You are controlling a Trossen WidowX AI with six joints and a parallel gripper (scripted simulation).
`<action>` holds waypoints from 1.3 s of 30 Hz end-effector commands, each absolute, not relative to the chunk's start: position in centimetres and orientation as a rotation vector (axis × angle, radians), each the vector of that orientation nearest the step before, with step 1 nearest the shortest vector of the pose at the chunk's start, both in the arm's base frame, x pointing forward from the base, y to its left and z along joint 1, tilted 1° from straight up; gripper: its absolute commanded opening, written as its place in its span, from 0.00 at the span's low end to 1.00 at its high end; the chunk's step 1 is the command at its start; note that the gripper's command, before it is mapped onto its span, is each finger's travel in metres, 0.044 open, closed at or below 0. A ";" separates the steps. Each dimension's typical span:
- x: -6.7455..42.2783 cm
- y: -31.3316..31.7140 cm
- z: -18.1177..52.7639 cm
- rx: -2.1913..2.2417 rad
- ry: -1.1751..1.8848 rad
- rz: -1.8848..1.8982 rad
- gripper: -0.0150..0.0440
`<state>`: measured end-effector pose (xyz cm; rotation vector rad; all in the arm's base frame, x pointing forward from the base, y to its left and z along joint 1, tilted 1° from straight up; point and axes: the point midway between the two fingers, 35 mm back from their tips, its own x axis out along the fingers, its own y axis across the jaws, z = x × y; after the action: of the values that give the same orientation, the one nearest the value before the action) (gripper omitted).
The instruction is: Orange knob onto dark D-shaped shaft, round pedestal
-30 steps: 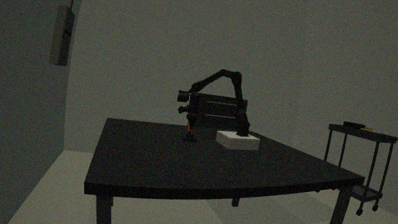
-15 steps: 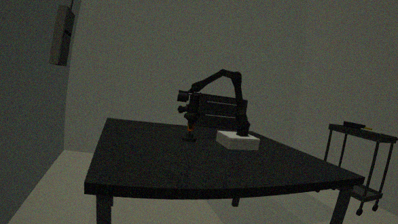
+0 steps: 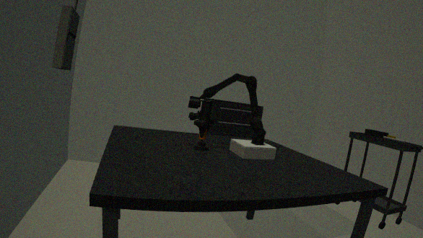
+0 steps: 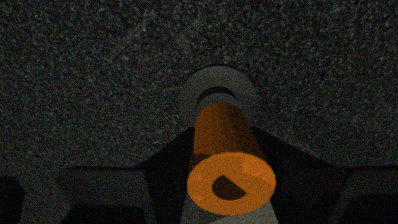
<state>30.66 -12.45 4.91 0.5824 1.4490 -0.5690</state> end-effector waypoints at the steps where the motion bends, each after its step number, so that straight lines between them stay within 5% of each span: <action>1: 30.6 -12.4 5.2 0.657 1.428 -0.639 0.25; 39: 30.7 -12.5 5.3 0.755 1.396 -0.733 0.25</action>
<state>30.53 -12.41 4.97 0.6990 1.4200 -0.6808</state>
